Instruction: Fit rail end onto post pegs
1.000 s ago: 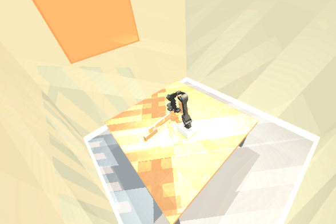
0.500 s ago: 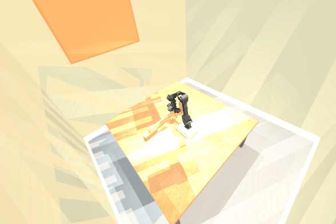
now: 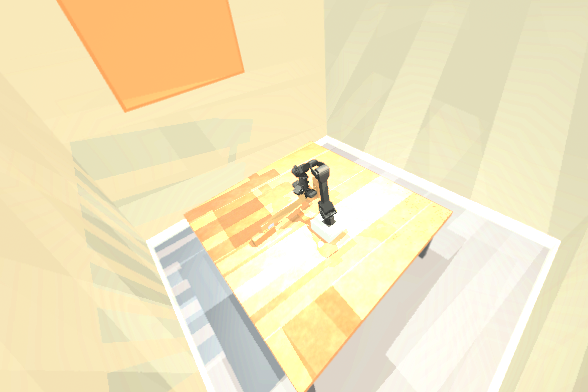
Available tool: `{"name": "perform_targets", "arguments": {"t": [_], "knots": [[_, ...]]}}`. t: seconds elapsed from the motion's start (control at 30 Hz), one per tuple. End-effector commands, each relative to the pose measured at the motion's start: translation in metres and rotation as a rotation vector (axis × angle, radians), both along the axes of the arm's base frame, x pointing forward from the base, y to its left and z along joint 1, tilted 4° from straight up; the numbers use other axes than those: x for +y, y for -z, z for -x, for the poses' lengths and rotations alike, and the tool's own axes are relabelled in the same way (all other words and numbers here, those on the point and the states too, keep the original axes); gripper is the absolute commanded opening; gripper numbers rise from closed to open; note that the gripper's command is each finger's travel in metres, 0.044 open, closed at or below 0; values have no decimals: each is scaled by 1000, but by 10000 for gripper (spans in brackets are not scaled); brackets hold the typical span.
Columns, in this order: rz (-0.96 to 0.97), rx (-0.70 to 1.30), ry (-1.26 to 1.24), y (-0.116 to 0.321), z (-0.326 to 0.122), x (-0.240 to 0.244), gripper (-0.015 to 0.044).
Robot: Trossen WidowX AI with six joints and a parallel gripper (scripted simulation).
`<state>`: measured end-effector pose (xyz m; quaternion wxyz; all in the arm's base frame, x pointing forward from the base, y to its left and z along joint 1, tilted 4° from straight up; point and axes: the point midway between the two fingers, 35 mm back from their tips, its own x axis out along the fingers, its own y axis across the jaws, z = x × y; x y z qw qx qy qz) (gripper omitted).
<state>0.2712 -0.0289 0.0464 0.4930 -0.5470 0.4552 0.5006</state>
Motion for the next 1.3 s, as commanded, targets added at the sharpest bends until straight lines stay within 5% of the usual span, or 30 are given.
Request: {"name": "perform_targets", "arguments": {"t": [0.0, 1.27], "knots": [[-2, -9, 0, -4, 0, 0, 0], [-1, -9, 0, -2, 0, -5, 0]]}}
